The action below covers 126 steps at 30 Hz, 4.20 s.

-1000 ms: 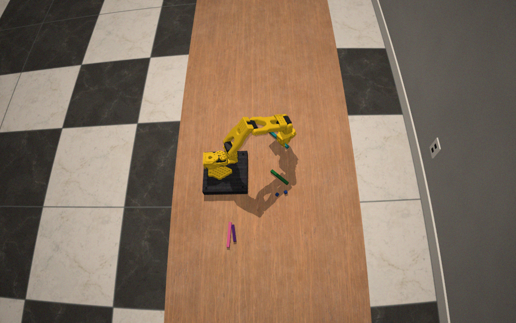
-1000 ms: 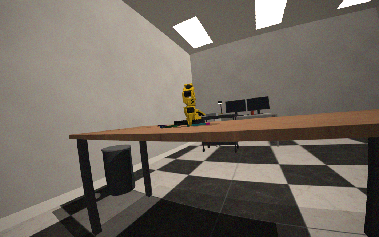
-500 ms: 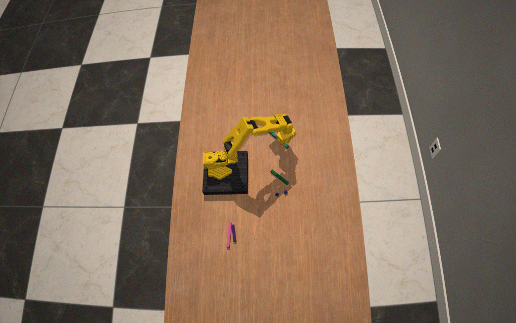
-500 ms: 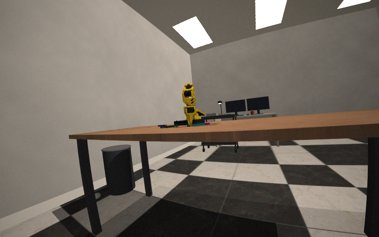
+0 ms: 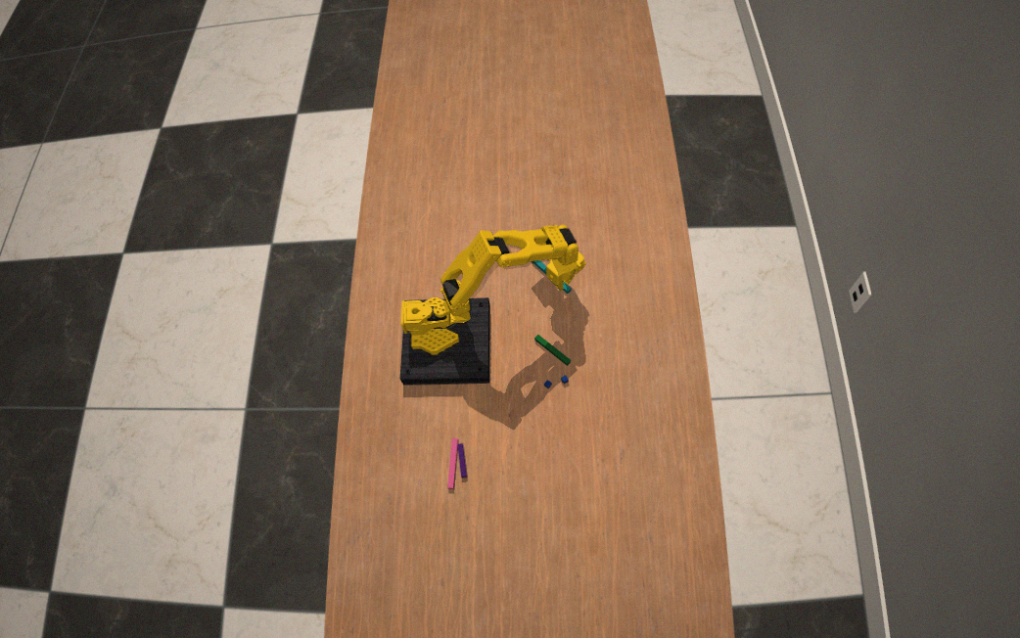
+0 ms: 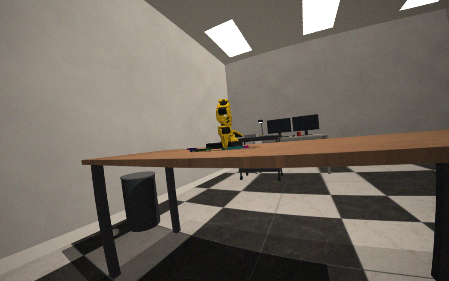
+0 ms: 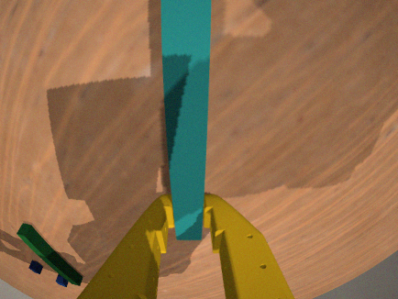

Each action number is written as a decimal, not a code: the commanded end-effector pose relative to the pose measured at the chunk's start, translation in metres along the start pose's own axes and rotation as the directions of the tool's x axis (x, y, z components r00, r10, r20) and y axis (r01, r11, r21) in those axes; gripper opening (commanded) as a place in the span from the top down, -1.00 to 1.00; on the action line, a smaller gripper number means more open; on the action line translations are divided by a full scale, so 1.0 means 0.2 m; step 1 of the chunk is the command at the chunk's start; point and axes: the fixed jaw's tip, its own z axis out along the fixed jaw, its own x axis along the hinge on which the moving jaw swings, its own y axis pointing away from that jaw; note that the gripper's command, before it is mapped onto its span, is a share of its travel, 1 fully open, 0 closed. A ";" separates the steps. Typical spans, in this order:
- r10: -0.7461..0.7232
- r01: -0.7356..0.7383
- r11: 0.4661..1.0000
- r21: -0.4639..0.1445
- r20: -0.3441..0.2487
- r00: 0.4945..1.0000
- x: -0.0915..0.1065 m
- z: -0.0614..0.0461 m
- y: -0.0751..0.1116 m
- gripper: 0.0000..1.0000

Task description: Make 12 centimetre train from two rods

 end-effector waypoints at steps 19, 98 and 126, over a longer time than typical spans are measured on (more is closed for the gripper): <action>0.004 -0.004 1.000 0.011 -0.002 1.000 -0.01 -0.01 -0.01 1.00; 0.015 -0.015 1.000 0.002 0.001 1.000 -0.01 -0.01 0.00 1.00; 0.015 -0.015 1.000 0.002 0.001 1.000 -0.01 -0.01 0.00 0.88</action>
